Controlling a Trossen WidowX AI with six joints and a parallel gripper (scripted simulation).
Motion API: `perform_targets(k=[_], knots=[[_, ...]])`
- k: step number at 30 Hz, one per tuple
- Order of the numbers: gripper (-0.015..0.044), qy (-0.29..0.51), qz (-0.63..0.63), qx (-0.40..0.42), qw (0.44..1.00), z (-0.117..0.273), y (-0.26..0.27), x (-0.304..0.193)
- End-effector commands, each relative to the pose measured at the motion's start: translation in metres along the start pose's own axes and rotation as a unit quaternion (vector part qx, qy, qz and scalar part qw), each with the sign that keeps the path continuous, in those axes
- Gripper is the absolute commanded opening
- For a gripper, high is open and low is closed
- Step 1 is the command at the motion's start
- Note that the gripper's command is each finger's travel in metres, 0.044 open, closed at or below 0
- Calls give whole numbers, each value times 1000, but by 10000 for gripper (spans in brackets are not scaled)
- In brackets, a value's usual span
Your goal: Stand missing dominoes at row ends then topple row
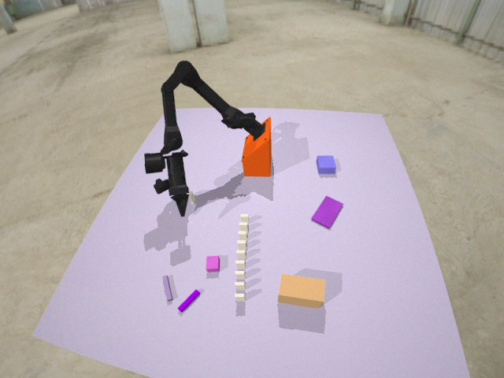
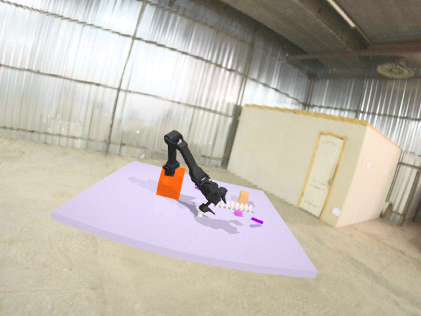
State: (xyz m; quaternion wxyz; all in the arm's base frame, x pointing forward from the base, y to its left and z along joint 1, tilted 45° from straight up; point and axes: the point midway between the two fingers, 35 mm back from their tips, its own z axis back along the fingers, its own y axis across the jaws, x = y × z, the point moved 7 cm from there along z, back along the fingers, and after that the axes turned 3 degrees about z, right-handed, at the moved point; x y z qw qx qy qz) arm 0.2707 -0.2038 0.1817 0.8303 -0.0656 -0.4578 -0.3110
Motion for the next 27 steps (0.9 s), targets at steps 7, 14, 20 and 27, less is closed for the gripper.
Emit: perform_targets(k=[7, 14, 20, 27], knots=[[440, 39, -213, -389, 896, 67, 34, -8], [440, 37, -212, -400, 891, 70, 34, -8], [440, 37, -212, -400, 891, 70, 34, -8], [440, 37, -212, -400, 891, 66, 30, -9]])
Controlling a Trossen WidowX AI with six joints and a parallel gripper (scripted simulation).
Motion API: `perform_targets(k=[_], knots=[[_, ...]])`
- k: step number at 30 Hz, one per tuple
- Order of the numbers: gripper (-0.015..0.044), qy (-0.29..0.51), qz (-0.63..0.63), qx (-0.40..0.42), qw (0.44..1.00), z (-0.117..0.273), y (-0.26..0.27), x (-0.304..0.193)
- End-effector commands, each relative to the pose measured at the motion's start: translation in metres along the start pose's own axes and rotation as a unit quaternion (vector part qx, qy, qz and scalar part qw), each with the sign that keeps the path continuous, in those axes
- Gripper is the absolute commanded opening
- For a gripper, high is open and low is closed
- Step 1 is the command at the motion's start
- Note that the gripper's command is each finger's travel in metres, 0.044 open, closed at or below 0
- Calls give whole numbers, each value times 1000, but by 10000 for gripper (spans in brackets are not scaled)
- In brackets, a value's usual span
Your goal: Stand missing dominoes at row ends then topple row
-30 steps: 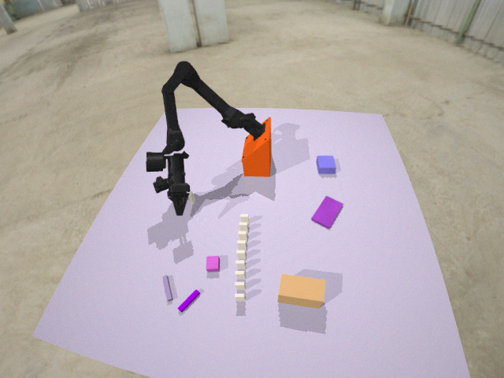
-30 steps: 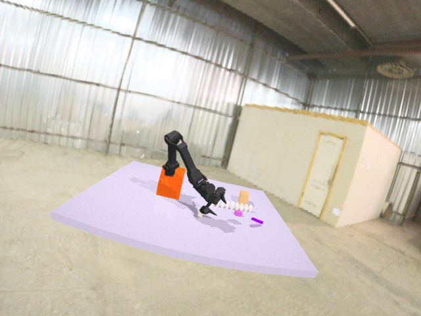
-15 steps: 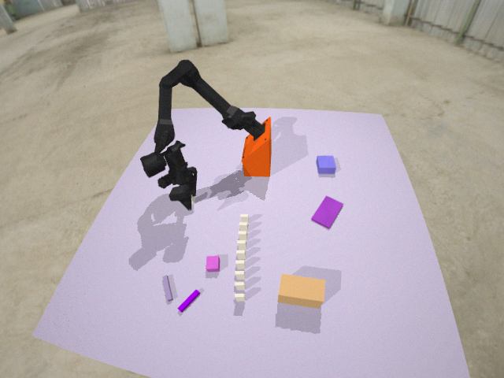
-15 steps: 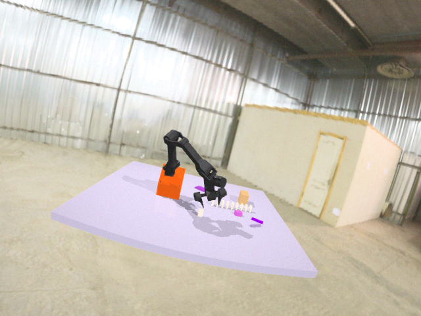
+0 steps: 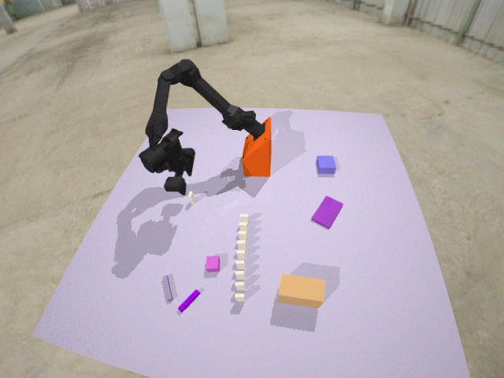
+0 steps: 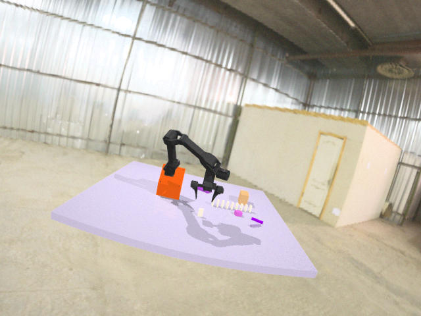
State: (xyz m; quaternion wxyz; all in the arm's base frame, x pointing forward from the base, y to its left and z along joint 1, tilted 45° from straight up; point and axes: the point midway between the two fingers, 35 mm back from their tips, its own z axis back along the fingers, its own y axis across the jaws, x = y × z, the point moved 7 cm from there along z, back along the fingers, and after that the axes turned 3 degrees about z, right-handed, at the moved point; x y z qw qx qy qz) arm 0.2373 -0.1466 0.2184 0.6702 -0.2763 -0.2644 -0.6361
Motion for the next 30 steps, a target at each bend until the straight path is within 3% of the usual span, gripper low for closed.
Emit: perform_targets(k=[1, 7, 22, 30], knots=[[440, -5, -5, -5, 1000, -11, 1, 1], [440, -8, -4, -5, 1000, -60, -1, 2], [440, -8, -4, -5, 1000, -76, -2, 2], [230, -8, -4, -5, 1000, -76, -2, 2]])
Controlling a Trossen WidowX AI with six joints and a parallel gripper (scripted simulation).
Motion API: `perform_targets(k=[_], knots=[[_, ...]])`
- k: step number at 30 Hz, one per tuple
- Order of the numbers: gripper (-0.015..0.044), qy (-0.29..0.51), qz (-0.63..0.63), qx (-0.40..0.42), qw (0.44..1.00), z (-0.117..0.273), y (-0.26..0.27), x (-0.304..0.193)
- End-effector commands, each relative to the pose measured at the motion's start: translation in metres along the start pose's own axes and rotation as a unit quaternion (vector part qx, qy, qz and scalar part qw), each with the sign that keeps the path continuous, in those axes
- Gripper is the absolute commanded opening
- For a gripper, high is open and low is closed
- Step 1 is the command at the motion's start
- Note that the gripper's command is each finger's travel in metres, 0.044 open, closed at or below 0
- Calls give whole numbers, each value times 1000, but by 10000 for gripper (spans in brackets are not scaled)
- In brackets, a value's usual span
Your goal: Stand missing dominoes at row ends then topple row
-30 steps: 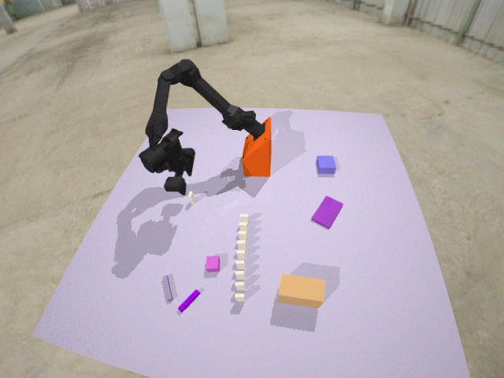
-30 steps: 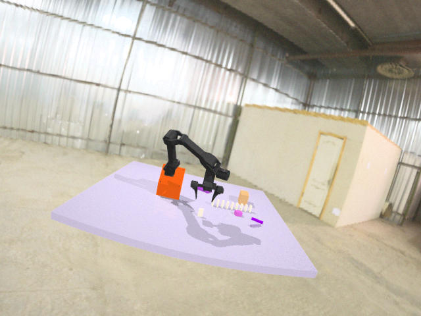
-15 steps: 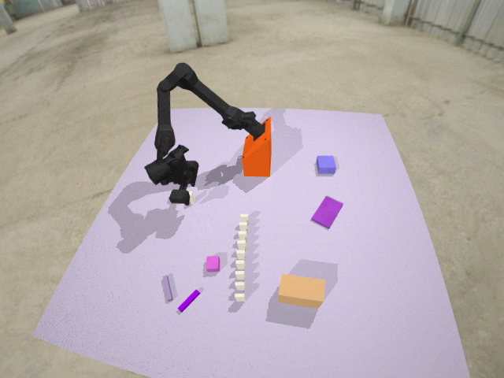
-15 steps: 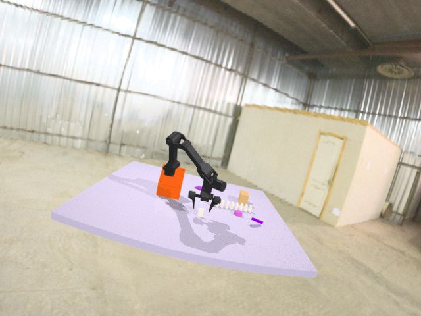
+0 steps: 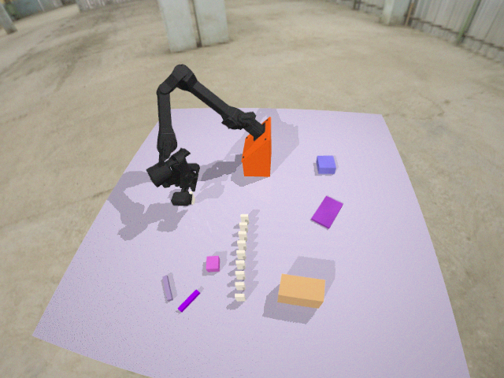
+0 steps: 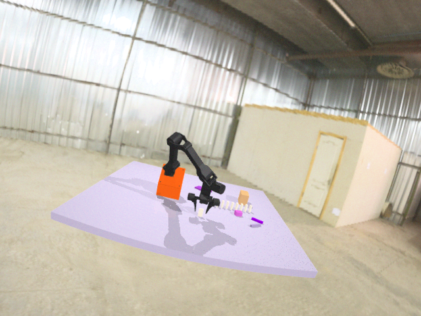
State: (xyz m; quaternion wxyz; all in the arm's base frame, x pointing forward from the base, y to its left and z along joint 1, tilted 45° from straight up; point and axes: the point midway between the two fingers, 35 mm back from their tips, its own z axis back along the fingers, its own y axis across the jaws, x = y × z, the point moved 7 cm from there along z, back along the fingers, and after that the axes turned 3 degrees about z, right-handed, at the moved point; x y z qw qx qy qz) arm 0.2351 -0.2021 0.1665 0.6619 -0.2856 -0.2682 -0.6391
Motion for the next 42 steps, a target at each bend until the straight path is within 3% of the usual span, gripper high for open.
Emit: perform_targets(k=[1, 5, 16, 27, 37, 42], knots=[[204, 1, 2, 2, 1000, 0, 0, 0], [107, 1, 2, 2, 1000, 0, 0, 0], [107, 7, 26, 14, 1000, 1, 1, -4], [107, 5, 1, 1, 1000, 132, 1, 0], [107, 4, 5, 1, 1000, 135, 1, -1], [107, 18, 186, 7, 982, 132, 30, -46]])
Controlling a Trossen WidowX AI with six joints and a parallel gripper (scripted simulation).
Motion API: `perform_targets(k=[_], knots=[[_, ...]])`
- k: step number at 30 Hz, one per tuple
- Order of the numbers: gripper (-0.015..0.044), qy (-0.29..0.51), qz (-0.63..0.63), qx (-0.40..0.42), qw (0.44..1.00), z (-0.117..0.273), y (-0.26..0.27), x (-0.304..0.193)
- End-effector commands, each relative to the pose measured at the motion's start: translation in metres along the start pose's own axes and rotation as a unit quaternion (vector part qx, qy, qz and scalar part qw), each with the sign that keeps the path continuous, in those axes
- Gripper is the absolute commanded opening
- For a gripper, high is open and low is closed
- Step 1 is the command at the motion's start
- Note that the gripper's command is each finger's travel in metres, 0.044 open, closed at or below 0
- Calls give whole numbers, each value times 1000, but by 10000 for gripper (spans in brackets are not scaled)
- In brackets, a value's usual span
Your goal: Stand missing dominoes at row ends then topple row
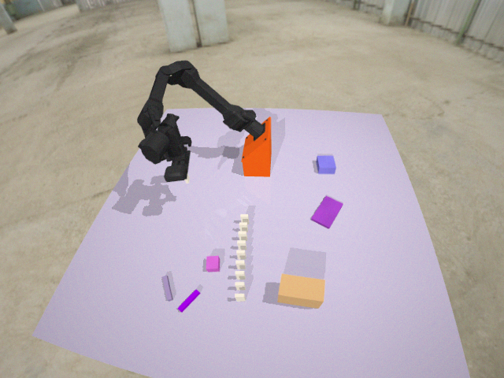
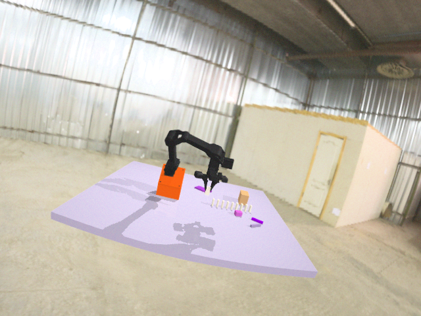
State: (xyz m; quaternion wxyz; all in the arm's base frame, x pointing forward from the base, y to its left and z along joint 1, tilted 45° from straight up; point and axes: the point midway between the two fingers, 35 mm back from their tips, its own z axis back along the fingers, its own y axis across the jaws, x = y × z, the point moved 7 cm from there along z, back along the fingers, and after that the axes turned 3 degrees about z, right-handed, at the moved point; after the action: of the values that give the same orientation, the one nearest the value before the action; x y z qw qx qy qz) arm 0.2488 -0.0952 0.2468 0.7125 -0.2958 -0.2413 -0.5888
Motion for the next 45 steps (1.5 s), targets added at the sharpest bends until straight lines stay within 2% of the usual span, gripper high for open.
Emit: perform_targets(k=[1, 4, 8, 11, 22, 45], knots=[[107, 10, 169, 4, 986, -2, 32, -42], [107, 13, 338, 7, 941, -2, 56, -85], [107, 7, 556, 5, 831, 0, 79, -150], [107, 1, 651, 0, 759, 1, 84, -183], [107, 1, 655, 0, 755, -3, 85, -185], [107, -1, 655, -2, 756, -130, 83, -183]])
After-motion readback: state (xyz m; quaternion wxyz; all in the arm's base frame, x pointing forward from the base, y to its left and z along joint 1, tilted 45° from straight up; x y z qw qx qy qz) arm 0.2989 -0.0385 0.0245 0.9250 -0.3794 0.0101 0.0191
